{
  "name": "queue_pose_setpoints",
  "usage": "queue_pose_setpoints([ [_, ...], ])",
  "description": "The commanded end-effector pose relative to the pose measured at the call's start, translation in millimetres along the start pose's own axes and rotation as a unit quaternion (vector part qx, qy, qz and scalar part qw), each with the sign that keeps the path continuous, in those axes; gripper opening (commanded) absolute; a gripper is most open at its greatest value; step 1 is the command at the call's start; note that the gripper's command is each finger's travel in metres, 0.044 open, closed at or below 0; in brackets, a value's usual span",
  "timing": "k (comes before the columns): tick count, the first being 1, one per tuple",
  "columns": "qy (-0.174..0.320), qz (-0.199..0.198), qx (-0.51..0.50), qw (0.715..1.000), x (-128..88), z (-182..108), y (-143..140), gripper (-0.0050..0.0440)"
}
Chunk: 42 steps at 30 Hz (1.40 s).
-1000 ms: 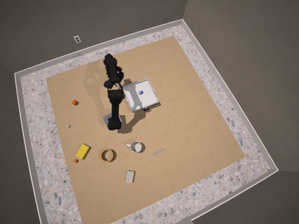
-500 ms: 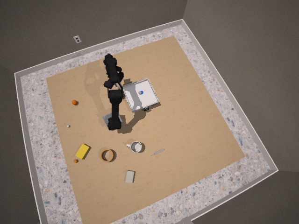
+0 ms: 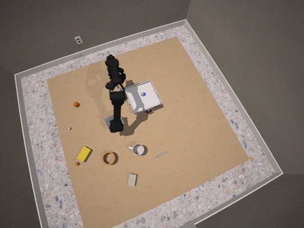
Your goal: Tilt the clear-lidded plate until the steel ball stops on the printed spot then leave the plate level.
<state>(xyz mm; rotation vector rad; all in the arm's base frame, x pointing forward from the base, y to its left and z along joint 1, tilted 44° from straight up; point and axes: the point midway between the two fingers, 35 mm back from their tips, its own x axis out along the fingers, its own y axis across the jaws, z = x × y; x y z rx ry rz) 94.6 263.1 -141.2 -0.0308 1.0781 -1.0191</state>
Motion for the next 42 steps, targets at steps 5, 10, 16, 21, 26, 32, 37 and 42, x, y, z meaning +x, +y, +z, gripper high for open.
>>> queue_pose_setpoints([
  [5,-0.001,0.000,-0.002,1.000,0.2,0.6,-0.1,0.0150],
  [10,-0.001,0.001,-0.002,1.000,0.2,0.6,-0.1,0.0150],
  [16,-0.001,0.001,-0.002,1.000,0.2,0.6,-0.1,0.0150],
  [21,-0.001,0.001,-0.002,1.000,-0.3,0.8,-1.6,0.0150],
  [26,-0.001,0.001,-0.002,1.000,-0.3,0.9,-2.2,0.0150],
  [32,-0.001,0.001,-0.002,1.000,-1.4,1.3,-0.6,0.0150],
  [37,-0.001,0.000,-0.002,1.000,1.0,0.3,1.0,0.0150],
  [42,-0.001,0.000,-0.002,1.000,1.4,0.1,0.6,0.0150],
])
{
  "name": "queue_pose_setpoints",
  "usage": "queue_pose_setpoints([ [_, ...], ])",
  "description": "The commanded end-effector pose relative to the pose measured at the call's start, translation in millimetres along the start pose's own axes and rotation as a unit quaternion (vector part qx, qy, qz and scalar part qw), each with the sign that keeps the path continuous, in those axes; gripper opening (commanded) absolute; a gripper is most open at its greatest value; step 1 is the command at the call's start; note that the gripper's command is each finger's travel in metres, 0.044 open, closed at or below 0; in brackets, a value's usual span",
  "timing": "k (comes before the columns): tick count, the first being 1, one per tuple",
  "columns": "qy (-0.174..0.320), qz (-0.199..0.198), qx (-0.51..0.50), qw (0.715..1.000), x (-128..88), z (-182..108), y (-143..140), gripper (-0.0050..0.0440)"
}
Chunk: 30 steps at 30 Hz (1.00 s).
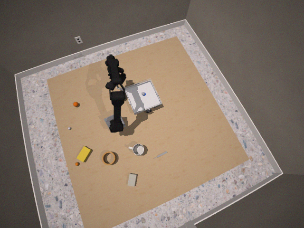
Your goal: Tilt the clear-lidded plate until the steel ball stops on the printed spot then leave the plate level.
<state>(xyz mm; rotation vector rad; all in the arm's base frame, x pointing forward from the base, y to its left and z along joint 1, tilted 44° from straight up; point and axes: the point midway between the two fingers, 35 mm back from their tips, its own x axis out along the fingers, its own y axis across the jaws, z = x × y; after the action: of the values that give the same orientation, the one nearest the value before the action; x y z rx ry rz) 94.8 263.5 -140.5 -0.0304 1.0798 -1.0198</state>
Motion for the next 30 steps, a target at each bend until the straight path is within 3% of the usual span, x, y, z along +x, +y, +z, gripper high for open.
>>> queue_pose_setpoints([
  [1,-0.002,0.001,-0.001,1.000,2.2,-0.2,0.6,0.0150],
  [30,-0.002,0.002,-0.001,1.000,1.0,0.3,-2.0,0.0150],
])
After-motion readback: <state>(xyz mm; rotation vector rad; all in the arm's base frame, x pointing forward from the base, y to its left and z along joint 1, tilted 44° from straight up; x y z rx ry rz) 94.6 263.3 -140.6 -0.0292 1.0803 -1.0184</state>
